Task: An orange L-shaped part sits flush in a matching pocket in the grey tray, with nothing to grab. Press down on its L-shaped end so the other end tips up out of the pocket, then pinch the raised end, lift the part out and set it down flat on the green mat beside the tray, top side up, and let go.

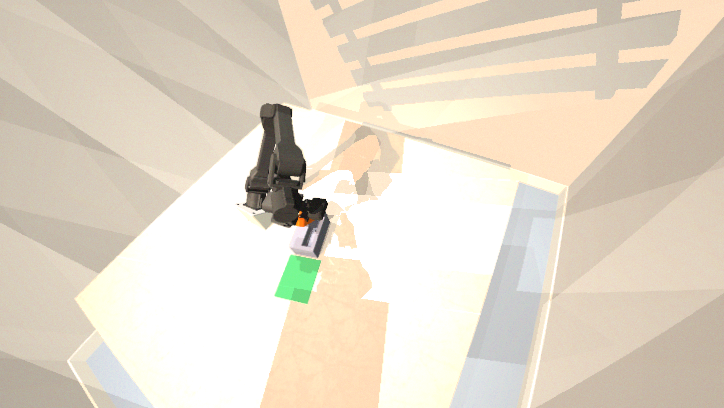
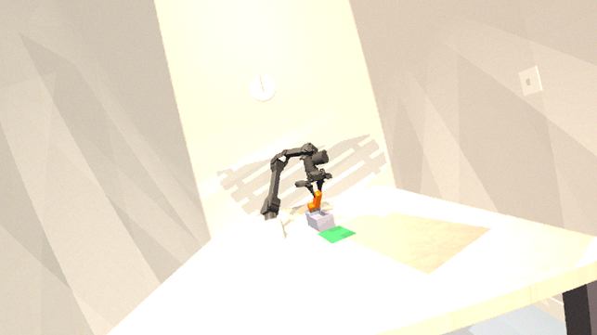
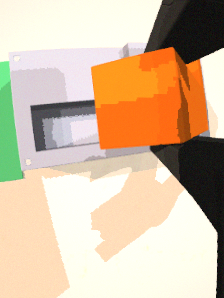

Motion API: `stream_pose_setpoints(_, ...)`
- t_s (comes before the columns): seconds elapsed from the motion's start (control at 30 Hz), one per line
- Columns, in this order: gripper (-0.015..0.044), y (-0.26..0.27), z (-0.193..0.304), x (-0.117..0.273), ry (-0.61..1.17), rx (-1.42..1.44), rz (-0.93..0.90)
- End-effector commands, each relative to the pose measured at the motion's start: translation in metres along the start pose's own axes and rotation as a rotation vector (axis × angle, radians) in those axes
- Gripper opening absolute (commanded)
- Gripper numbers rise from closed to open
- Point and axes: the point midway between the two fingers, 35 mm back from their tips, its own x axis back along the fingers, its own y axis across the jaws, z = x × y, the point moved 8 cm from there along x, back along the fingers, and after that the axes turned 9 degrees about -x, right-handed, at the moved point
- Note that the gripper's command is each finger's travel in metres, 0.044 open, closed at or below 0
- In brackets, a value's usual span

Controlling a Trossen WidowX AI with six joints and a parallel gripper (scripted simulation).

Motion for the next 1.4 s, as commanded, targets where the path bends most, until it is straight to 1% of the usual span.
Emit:
stream_pose_setpoints(0.0, 0.0, 0.0, -0.001, 0.003, -0.001, 0.005, 0.003)
stream_pose_setpoints(0.23, 0.0, 0.001, -0.015, 0.003, -0.002, 0.005, 0.003)
stream_pose_setpoints(1.37, 0.0, 0.011, -0.157, 0.003, -0.01, 0.008, 0.001)
